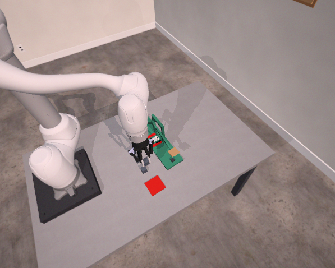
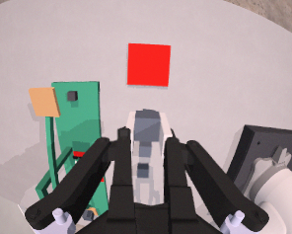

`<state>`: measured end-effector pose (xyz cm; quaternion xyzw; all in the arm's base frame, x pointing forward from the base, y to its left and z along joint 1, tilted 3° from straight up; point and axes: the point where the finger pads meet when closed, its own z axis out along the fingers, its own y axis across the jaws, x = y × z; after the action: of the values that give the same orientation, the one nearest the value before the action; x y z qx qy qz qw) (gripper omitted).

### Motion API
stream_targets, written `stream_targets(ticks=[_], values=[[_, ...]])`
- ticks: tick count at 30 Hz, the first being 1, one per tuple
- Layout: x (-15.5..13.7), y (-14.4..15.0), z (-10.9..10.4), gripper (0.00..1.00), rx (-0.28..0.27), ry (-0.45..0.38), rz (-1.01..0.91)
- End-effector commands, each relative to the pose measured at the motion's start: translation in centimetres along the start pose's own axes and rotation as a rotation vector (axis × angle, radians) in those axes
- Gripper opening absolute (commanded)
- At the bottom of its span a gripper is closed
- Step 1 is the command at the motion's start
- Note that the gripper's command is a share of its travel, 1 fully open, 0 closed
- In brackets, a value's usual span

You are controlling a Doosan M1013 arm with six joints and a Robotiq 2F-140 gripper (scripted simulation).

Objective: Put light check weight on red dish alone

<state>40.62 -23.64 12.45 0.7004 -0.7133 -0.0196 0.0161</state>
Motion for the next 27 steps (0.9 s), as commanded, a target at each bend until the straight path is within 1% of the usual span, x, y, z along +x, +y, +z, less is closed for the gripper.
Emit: stream_targets(ticks=[1,4,6,7,9,10,11,12,13,15,16,17,18,19,20,21,22,23,24,25,27], values=[[0.0,0.3,0.0,0.24,0.000,0.000,0.000],[-0.2,0.2,0.1,0.24,0.000,0.000,0.000],[-1.6,-0.3,0.5,0.24,0.001,0.000,0.000],[-2.9,-0.7,0.9,0.24,0.001,0.000,-0.001],[-6.7,-1.6,2.1,0.24,0.002,-0.001,-0.001],[-6.7,-1.6,2.1,0.24,0.002,-0.001,-0.001],[-9.1,-2.0,2.8,0.24,0.003,-0.001,-0.001],[-9.1,-2.0,2.8,0.24,0.003,-0.001,-0.001],[-11.7,-2.2,3.6,0.24,0.003,-0.001,-0.001],[-11.7,-2.2,3.6,0.24,0.003,-0.001,-0.001],[-14.3,-2.3,4.5,0.24,0.003,-0.001,-0.002],[-14.3,-2.3,4.5,0.24,0.003,-0.001,-0.002],[-17.0,-2.2,5.3,0.24,0.003,-0.001,-0.001],[-17.0,-2.2,5.3,0.24,0.003,-0.001,-0.001],[-19.4,-1.9,6.1,0.24,0.002,-0.001,-0.001],[-19.4,-1.9,6.1,0.24,0.002,-0.001,-0.001],[-21.7,-1.6,6.8,0.24,0.002,-0.001,-0.001],[-21.7,-1.6,6.8,0.24,0.002,-0.001,-0.001],[-23.6,-1.1,7.4,0.24,0.002,-0.001,-0.001],[-23.6,-1.1,7.4,0.24,0.002,-0.001,-0.001],[-26.3,-0.3,8.3,0.24,0.001,0.000,0.000]])
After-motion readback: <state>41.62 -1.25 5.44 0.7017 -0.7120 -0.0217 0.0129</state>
